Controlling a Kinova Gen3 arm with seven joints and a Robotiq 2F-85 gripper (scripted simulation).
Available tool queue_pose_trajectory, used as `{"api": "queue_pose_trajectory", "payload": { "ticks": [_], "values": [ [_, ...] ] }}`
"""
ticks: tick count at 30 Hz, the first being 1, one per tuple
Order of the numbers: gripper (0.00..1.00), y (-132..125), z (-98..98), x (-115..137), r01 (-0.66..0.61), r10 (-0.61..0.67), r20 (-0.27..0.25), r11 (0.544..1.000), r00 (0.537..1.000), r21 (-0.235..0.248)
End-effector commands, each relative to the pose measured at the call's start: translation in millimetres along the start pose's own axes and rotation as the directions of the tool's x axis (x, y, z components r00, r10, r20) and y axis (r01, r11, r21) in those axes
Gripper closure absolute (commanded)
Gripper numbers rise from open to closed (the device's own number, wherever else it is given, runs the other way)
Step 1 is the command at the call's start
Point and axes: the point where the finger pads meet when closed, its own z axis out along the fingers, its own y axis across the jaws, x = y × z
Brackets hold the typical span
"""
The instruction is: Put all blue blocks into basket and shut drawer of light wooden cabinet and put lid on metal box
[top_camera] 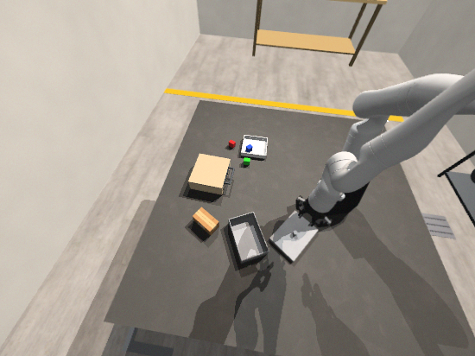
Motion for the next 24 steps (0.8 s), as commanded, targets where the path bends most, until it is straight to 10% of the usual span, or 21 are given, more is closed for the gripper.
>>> {"api": "queue_pose_trajectory", "payload": {
  "ticks": [1, 24],
  "values": [
    [0.52, 0.1, -0.1, -0.4, 0.0, 0.0, 0.001, 1.0, 1.0, -0.001],
    [0.52, 0.1, 38.9, -0.9, 0.003, -0.003, -0.002, 1.0, 1.0, -0.001]
  ]
}}
